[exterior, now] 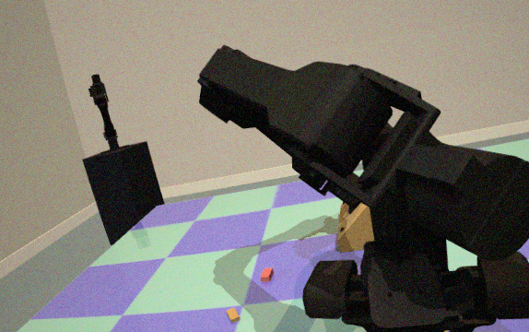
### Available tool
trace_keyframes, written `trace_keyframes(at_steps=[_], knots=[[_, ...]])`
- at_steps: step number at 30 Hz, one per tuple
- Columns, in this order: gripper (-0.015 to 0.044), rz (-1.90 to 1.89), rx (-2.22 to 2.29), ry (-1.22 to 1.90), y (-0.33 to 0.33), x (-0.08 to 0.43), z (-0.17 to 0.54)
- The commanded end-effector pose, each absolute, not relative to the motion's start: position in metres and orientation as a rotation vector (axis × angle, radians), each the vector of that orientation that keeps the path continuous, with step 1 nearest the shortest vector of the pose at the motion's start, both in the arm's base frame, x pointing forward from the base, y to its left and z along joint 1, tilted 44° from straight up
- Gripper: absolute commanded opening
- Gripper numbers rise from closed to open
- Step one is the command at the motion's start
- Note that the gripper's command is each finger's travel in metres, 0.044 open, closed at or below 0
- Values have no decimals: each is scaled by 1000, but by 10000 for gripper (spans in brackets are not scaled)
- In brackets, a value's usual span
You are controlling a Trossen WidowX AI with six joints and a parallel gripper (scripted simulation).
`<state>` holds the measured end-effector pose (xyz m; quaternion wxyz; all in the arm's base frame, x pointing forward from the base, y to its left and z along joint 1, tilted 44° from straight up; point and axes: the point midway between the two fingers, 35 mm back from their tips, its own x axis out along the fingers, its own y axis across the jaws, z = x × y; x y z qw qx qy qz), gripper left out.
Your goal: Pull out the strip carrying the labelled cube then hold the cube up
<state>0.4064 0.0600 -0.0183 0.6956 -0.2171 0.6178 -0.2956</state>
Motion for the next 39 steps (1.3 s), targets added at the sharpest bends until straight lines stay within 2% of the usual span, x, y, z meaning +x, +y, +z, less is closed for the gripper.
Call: trace_keyframes(at_steps=[1, 25, 29, 36, 39], knots=[[250, -659, -499, 1387, 54, 404, -27], [250, -661, -501, 1387, 35, 405, -46], [145, -662, -490, 1382, 36, 407, -44], [98, -662, -490, 1382, 36, 407, -44], [20, -662, -490, 1382, 37, 406, -43]])
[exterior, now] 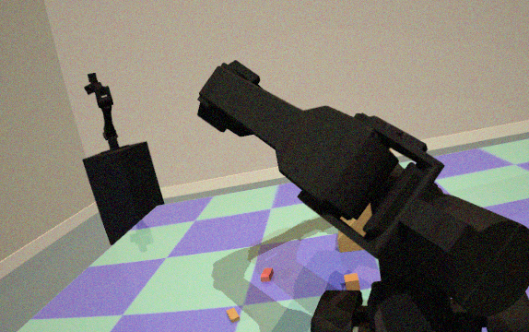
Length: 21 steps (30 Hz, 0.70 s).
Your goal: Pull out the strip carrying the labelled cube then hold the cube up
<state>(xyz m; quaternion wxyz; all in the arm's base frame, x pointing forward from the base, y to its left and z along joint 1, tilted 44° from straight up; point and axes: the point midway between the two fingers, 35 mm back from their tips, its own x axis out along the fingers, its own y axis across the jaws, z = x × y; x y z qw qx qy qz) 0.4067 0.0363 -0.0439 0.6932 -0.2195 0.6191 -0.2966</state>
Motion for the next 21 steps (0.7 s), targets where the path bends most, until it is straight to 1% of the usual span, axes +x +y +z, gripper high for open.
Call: trace_keyframes(at_steps=[1, 14, 21], knots=[[0, -662, -491, 1383, 38, 404, -42], [0, -659, -500, 1391, 58, 348, -12], [0, -659, -501, 1391, 58, 343, -11]])
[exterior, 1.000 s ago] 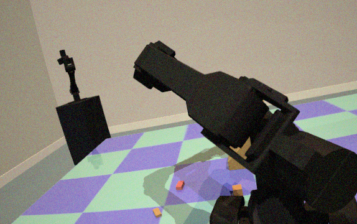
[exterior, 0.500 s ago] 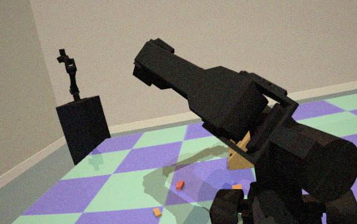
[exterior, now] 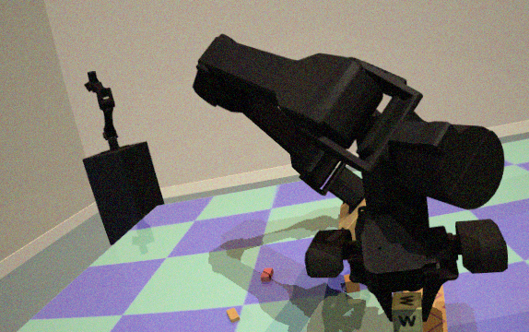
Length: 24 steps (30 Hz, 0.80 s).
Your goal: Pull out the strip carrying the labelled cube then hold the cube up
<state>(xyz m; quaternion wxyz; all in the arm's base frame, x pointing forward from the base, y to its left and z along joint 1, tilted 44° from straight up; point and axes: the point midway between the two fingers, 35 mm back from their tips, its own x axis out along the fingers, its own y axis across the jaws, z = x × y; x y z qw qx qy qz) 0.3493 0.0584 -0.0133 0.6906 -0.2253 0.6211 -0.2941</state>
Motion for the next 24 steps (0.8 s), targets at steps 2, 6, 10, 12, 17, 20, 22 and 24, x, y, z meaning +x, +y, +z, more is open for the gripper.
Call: trace_keyframes(at_steps=[2, 6, 10, 12, 17, 20, 22, 24], knots=[[0, -659, -501, 1392, 58, 336, -10], [0, -659, -502, 1393, 56, 323, -10], [0, -659, -502, 1394, 54, 309, -9], [0, -659, -502, 1394, 53, 302, -9], [0, -658, -502, 1394, 55, 300, -6], [0, -657, -502, 1395, 67, 299, 6], [0, -657, -502, 1395, 75, 298, 14], [0, -657, -502, 1395, 77, 298, 17]])
